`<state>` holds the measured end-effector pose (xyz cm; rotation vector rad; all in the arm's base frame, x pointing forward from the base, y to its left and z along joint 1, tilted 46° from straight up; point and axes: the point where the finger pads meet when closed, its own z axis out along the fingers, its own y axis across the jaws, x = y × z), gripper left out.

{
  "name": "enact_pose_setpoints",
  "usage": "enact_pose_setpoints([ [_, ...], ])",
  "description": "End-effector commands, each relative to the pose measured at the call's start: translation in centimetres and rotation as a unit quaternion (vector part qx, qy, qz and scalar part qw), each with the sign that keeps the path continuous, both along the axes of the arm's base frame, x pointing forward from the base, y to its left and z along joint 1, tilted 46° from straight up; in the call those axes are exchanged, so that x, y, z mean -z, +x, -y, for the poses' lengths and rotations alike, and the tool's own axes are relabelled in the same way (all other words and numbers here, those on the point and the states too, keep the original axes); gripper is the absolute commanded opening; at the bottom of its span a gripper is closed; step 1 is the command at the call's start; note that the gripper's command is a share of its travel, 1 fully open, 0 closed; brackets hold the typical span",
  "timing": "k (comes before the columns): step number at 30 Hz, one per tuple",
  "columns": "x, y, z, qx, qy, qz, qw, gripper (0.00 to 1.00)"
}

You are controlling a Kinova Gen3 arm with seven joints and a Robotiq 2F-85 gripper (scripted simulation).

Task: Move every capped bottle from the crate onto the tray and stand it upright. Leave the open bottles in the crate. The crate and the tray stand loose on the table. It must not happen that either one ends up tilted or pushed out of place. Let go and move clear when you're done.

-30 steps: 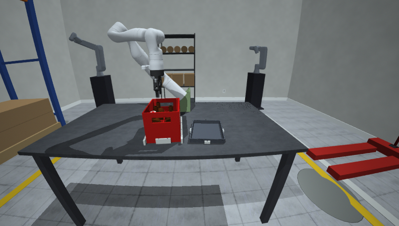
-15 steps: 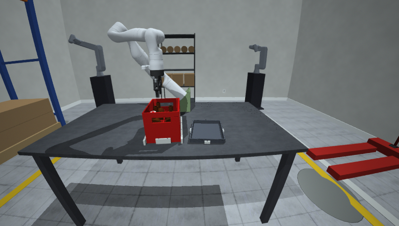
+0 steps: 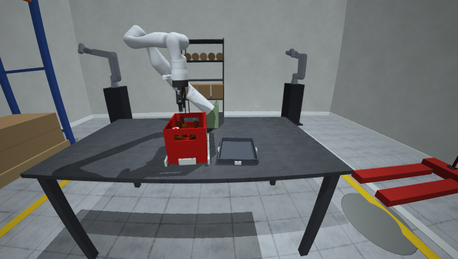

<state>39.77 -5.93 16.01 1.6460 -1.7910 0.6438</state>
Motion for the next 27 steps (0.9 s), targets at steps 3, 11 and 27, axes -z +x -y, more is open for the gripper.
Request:
enact_pose_setpoints([
  [3, 0.0, 0.0, -0.1, -0.001, 0.0, 0.001, 1.0, 1.0],
  [11, 1.4, 0.0, -1.5, -0.001, 0.0, 0.001, 1.0, 1.0],
  [27, 4.1, 0.1, -4.3, 0.002, 0.001, 0.004, 1.0, 1.0],
])
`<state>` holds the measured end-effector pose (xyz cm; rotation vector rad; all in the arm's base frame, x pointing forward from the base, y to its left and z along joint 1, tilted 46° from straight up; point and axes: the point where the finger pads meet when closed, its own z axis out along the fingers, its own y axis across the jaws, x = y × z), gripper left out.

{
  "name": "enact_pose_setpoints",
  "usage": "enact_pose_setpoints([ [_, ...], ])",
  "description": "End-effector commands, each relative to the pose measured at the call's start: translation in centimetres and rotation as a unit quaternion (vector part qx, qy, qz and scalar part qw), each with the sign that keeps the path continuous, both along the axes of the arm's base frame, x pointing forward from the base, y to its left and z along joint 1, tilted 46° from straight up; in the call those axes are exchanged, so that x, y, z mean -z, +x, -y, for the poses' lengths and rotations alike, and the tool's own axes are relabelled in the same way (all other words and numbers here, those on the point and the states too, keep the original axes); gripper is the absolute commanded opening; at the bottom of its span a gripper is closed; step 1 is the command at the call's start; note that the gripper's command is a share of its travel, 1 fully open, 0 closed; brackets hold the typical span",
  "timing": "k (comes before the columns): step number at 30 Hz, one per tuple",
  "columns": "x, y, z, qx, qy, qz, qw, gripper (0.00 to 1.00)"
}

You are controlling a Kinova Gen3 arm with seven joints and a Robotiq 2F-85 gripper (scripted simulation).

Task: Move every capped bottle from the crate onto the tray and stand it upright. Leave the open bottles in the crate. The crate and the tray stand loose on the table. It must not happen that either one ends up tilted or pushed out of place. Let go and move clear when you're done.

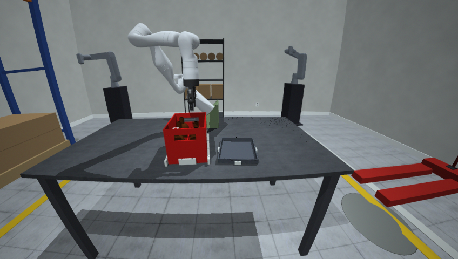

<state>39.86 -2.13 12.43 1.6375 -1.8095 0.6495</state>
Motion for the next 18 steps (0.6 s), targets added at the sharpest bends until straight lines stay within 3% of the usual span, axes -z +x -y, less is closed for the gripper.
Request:
enact_pose_setpoints([
  [1, 0.7, 0.0, -0.7, -0.004, 0.0, -0.003, 1.0, 1.0],
  [10, 2.6, 0.2, -2.4, -0.006, -0.001, -0.006, 1.0, 1.0],
  [18, 2.5, 0.2, -2.3, -0.004, 0.0, -0.004, 1.0, 1.0],
])
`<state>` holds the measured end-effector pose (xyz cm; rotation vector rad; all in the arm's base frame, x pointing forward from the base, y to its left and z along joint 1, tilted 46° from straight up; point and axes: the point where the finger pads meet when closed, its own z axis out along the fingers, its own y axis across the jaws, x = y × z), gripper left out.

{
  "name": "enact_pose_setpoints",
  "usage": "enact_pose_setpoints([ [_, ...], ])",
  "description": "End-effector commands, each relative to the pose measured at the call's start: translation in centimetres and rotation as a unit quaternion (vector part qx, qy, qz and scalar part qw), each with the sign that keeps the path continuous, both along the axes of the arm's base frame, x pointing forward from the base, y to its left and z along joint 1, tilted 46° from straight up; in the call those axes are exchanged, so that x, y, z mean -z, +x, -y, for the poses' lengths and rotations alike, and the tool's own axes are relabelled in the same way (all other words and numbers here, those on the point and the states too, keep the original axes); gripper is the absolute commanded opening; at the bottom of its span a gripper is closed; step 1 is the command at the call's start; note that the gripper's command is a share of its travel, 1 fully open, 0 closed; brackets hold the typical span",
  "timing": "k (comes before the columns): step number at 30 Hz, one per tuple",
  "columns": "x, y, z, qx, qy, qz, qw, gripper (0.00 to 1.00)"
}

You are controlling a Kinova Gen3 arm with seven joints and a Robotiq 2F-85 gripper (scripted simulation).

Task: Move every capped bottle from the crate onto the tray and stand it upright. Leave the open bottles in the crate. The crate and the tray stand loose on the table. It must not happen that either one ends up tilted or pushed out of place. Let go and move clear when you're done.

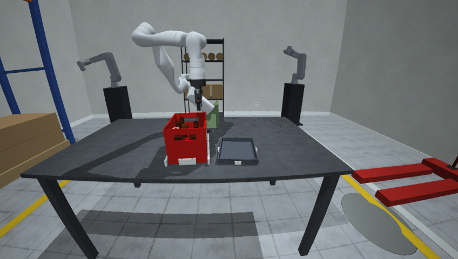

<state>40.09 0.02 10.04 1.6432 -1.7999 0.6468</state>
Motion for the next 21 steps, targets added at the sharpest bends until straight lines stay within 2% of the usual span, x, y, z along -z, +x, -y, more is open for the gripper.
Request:
enact_pose_setpoints([
  [1, 0.11, 0.0, -0.14, -0.001, 0.0, -0.001, 1.0, 1.0],
  [21, 0.36, -0.03, -0.29, -0.002, 0.0, -0.002, 1.0, 1.0],
])
